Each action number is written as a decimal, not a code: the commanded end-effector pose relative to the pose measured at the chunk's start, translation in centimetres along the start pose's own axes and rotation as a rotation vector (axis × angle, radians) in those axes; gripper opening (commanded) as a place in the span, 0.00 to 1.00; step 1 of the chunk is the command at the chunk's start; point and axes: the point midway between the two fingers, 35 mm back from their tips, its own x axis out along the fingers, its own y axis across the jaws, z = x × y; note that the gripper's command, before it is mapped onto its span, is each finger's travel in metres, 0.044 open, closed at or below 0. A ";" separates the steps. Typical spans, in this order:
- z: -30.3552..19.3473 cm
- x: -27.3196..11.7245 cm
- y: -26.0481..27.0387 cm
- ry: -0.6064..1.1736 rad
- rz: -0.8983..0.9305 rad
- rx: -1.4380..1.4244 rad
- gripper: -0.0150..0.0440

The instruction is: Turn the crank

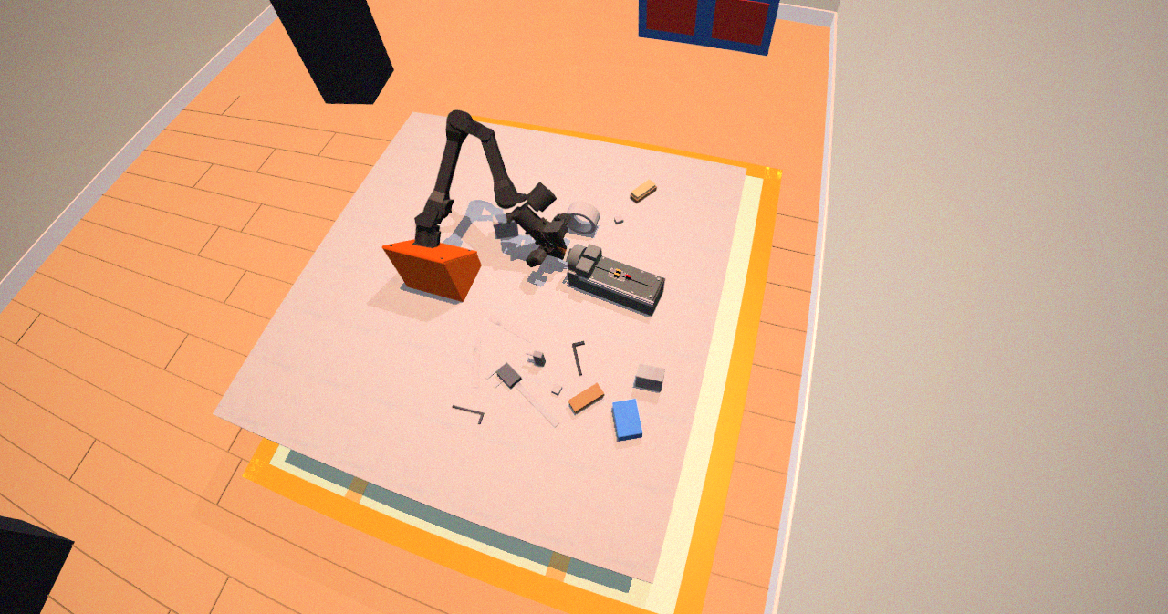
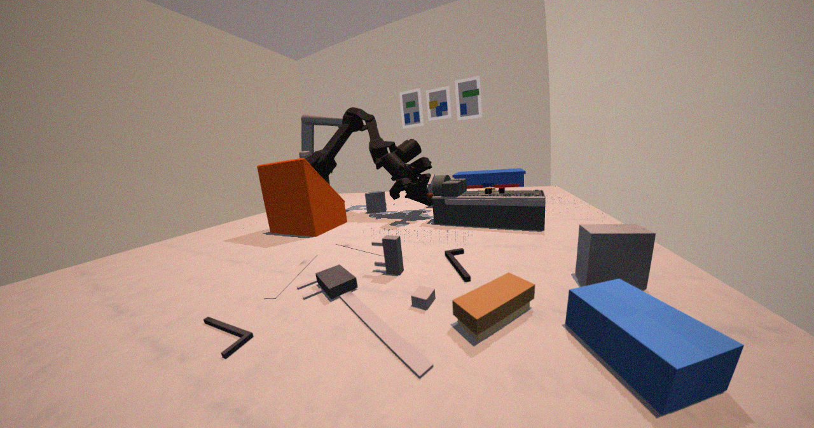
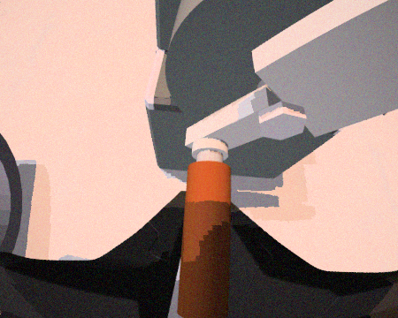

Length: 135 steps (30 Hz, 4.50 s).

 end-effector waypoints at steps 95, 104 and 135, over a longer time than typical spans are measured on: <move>3.8 -3.9 -2.3 -0.008 0.014 -0.006 0.25; 3.7 -3.9 -2.4 -0.008 0.014 -0.006 0.25; 3.7 -3.8 -2.8 -0.008 0.014 -0.006 0.25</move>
